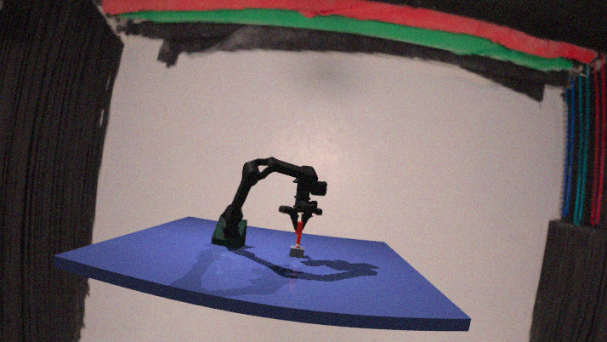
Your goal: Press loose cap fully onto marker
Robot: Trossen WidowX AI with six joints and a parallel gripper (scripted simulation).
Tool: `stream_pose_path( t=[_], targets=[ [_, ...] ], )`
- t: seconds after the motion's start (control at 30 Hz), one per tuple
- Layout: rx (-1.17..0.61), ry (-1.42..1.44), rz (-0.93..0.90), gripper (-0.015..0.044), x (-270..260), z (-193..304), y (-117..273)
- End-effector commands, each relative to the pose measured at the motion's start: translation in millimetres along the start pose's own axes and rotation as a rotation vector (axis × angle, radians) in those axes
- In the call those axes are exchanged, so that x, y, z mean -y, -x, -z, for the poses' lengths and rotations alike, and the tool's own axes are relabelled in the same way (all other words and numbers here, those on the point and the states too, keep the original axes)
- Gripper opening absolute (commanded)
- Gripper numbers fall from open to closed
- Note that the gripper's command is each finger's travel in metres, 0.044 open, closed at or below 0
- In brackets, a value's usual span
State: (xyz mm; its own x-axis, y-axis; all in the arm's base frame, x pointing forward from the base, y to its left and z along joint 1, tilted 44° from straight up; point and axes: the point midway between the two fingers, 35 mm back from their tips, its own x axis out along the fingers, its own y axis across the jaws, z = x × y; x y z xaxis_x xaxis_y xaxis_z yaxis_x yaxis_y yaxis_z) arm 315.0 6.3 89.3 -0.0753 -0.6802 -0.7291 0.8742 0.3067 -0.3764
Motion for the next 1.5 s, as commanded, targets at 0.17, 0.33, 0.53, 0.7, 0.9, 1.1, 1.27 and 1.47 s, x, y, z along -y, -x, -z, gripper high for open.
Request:
stream_pose_path(
  t=[0.17,0.33,0.53,0.7,0.9,1.1,1.27,1.47],
  targets=[
    [0.003,-0.008,0.008,0.0,-21.1,28.6,16.6],
    [0.005,-0.009,0.009,0.0,-23.8,33.1,18.8],
    [0.005,-0.009,0.009,0.0,-23.5,33.0,13.3],
    [0.005,-0.009,0.009,0.0,-23.8,32.9,9.4],
    [0.005,-0.009,0.009,0.0,-24.5,32.7,-0.3],
    [0.005,-0.009,0.009,0.0,-24.7,32.5,-10.1],
    [0.005,-0.009,0.009,0.0,-24.7,32.4,-18.3],
    [0.005,-0.009,0.009,0.0,-24.3,32.3,-28.1]
  ],
)
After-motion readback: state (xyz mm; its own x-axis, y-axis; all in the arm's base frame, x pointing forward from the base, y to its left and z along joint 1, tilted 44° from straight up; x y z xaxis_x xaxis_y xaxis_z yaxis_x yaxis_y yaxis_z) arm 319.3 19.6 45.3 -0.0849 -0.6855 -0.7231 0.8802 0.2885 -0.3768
